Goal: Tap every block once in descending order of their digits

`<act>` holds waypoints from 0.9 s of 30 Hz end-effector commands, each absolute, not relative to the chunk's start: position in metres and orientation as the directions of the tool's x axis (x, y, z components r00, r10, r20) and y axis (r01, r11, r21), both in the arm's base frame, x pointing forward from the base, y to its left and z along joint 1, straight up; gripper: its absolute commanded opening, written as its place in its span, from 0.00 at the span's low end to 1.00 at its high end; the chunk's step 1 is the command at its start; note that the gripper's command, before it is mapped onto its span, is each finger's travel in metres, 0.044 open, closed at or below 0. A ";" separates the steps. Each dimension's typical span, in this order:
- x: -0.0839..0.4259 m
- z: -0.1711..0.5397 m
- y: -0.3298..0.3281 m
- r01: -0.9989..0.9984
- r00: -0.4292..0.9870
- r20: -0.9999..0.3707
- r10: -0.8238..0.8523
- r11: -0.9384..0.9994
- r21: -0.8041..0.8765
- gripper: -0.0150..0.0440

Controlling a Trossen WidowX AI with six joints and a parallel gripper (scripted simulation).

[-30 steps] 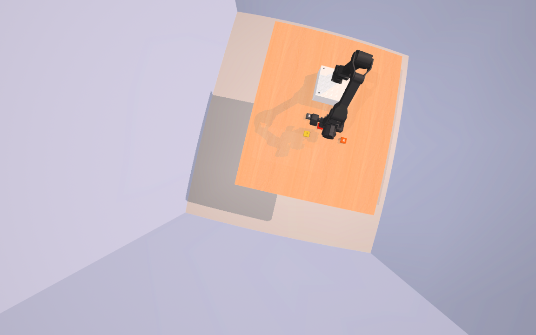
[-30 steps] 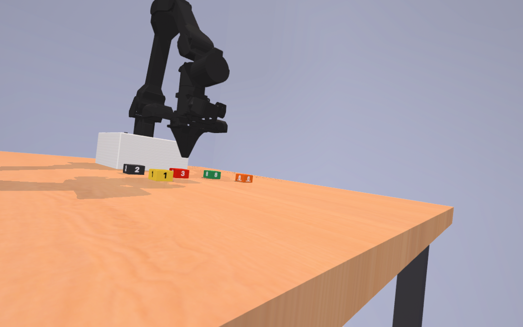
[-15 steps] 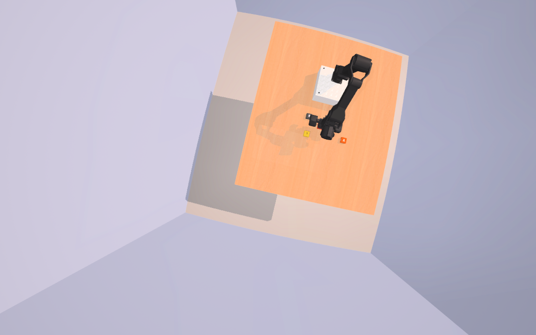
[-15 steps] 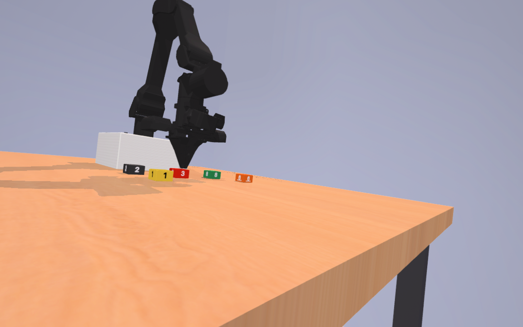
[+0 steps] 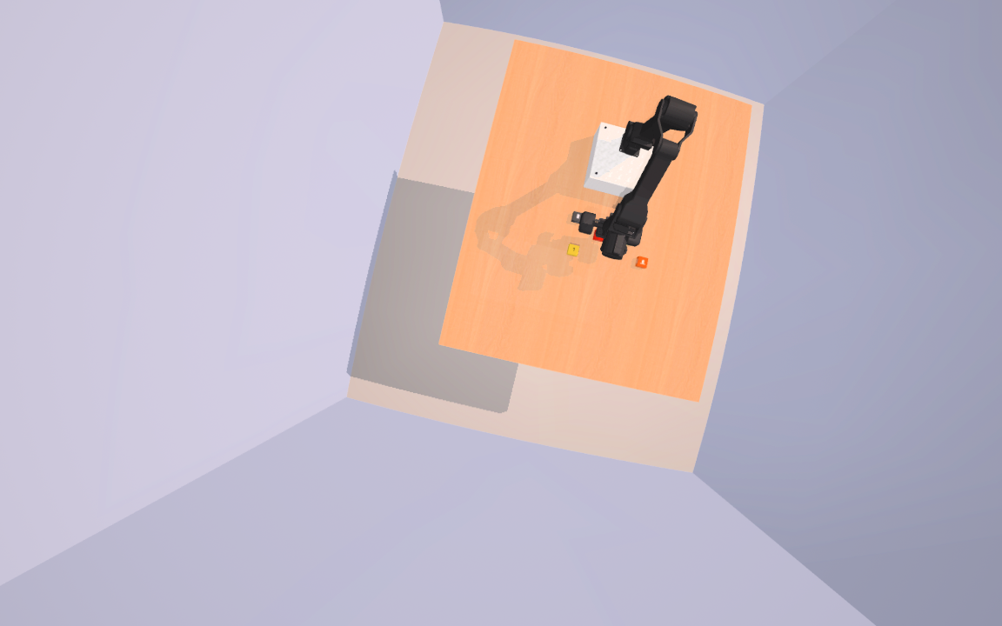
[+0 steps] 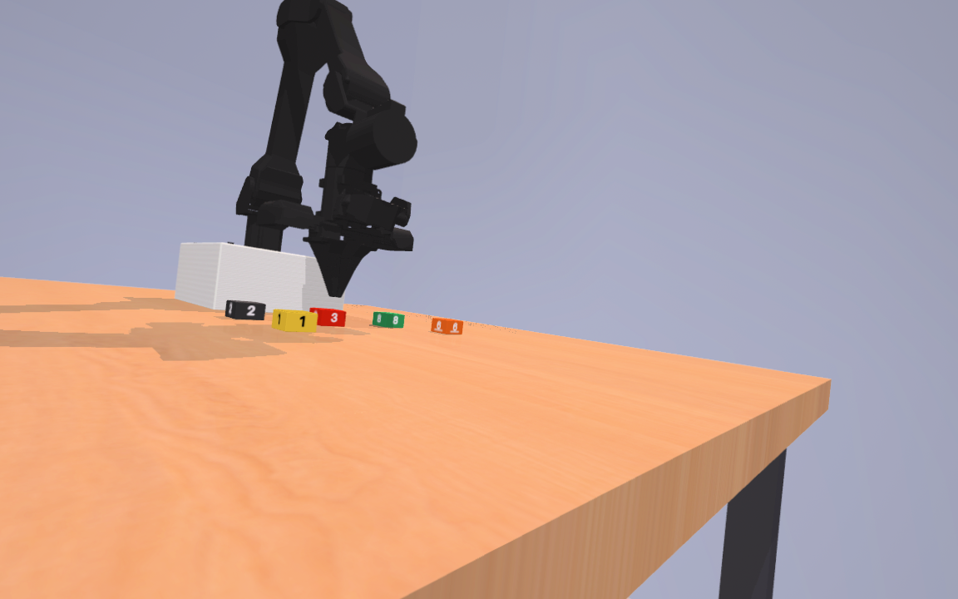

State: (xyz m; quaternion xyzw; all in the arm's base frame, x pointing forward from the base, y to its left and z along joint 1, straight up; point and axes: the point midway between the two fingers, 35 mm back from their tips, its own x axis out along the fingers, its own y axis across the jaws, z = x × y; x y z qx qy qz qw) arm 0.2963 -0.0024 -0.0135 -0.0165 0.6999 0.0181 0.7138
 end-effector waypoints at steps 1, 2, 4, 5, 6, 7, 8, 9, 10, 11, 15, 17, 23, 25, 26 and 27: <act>0.299 -0.004 -0.002 -0.055 0.029 -1.000 0.004 0.999 0.002 0.29; 0.299 -0.001 -0.002 -0.055 0.029 -1.000 0.004 0.999 0.002 0.29; 0.301 0.025 -0.003 -0.055 0.029 -1.000 0.004 0.999 0.002 0.29; 0.301 0.046 -0.003 -0.055 0.029 -1.000 0.004 0.999 0.002 0.29; 0.299 0.063 -0.003 -0.055 0.029 -1.000 0.004 0.999 0.002 0.29; 0.298 0.073 -0.003 -0.055 0.029 -1.000 0.004 0.999 0.002 0.29; 0.297 0.077 -0.003 -0.055 0.029 -1.000 0.004 0.999 0.002 0.29; 0.297 0.077 -0.003 -0.055 0.029 -1.000 0.004 0.999 0.002 0.29; 0.297 0.077 -0.003 -0.055 0.029 -1.000 0.004 0.999 0.002 0.29; 0.297 0.077 -0.003 -0.055 0.029 -1.000 0.004 0.999 0.002 0.29; 0.297 0.077 -0.005 -0.055 0.029 -1.000 0.003 0.999 0.002 0.29; 0.293 0.077 -0.021 -0.055 0.029 -1.000 0.002 0.999 0.000 0.29; 0.267 0.076 -0.093 -0.055 0.026 -1.000 -0.005 0.998 -0.006 0.29; 0.263 0.076 -0.100 -0.055 0.026 -1.000 -0.005 0.998 -0.007 0.29; 0.263 0.076 -0.100 -0.055 0.026 -1.000 -0.005 0.998 -0.007 0.29; 0.263 0.076 -0.100 -0.055 0.026 -1.000 -0.005 0.998 -0.007 0.29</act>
